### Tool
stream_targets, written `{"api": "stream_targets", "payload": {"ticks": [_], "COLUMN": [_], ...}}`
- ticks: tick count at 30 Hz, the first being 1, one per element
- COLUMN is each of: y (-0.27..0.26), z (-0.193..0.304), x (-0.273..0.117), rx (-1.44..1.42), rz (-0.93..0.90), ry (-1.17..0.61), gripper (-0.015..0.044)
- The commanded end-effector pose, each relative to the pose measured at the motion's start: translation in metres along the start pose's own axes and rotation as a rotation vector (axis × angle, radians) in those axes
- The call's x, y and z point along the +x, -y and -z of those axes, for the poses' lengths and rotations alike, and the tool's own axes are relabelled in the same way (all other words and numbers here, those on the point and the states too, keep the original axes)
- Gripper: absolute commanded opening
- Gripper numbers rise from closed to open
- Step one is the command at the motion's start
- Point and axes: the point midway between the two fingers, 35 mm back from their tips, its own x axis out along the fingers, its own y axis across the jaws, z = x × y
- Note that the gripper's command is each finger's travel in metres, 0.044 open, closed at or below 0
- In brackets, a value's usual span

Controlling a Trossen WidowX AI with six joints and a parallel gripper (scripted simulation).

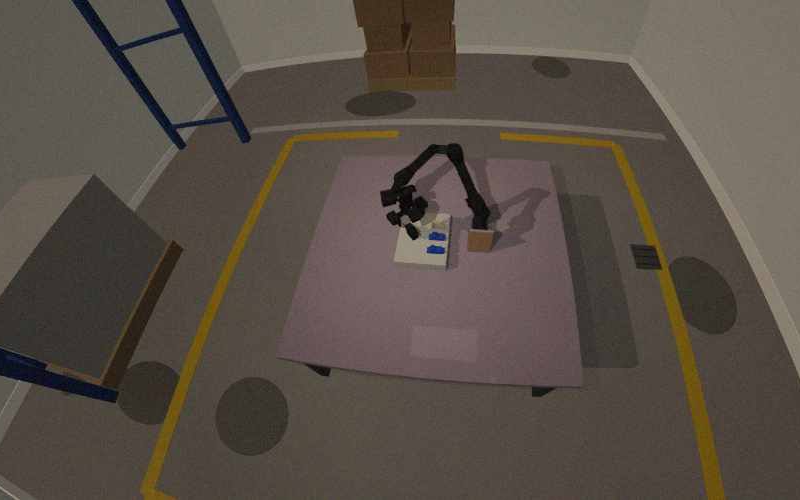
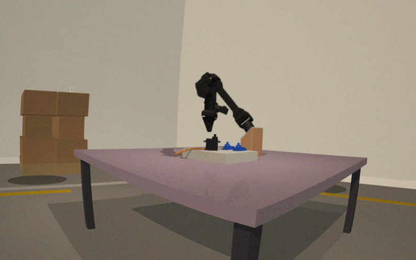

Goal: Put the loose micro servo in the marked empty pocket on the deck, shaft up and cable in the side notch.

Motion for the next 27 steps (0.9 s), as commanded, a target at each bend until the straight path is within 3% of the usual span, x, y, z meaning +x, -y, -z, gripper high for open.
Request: {"api": "stream_targets", "payload": {"ticks": [1, 22, 27], "y": [-0.002, -0.003, -0.003], "z": [0.001, 0.002, 0.002], "x": [0.012, 0.042, 0.042], "rx": [0.000, 0.000, 0.000], "rz": [-0.010, -0.010, -0.010], "ry": [-0.002, -0.004, -0.004], "gripper": [0.0440, 0.0440, 0.0309]}}
